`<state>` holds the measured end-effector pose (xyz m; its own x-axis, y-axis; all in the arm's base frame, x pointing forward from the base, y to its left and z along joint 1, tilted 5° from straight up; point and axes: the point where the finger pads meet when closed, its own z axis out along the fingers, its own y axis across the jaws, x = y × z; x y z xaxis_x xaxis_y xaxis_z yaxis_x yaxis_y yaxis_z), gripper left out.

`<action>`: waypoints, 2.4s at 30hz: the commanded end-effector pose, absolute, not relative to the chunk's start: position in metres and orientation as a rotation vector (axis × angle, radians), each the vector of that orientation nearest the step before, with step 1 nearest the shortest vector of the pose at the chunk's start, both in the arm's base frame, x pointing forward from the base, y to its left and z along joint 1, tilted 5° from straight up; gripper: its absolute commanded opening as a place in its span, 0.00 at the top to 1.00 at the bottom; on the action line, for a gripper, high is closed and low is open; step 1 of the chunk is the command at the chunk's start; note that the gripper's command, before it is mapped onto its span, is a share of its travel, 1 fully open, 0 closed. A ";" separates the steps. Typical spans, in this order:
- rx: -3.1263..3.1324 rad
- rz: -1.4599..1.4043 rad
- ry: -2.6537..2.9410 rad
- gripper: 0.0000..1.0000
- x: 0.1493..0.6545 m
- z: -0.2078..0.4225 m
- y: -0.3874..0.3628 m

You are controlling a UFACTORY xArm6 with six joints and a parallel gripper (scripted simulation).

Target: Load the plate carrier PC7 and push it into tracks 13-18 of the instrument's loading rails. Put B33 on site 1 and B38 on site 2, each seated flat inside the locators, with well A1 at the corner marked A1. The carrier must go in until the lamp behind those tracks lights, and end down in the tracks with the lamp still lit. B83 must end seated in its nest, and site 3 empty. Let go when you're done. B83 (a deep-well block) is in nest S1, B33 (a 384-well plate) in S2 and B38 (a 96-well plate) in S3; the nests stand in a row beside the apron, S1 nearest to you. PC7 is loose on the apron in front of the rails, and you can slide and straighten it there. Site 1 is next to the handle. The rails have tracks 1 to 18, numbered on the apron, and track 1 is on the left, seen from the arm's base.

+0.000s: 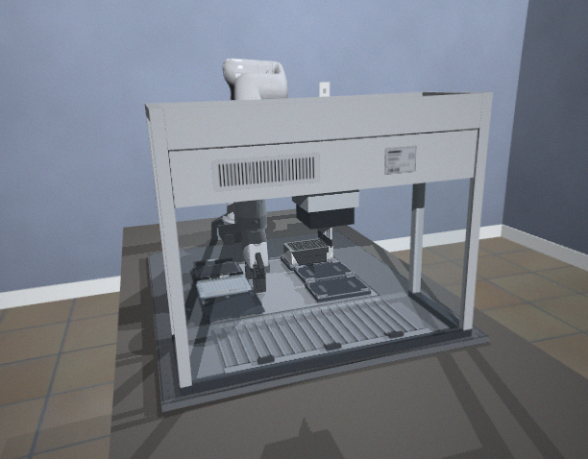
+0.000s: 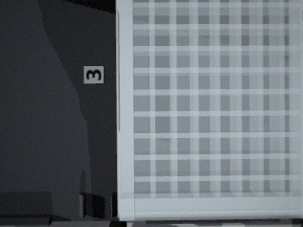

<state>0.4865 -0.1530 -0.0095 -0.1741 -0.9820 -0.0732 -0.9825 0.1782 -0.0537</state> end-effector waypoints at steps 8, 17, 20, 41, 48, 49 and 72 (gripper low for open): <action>-1.956 0.003 2.338 0.00 0.487 -0.008 -0.158; -1.956 0.003 2.338 0.00 0.487 -0.008 -0.162; -1.956 0.003 2.338 0.00 0.487 -0.008 -0.162; -1.956 0.003 2.338 0.00 0.487 -0.008 -0.159; -1.956 0.003 2.338 0.00 0.488 -0.008 -0.155; -1.956 0.003 2.338 0.00 0.488 -0.008 -0.154; -1.956 0.003 2.338 0.00 0.487 0.011 -0.153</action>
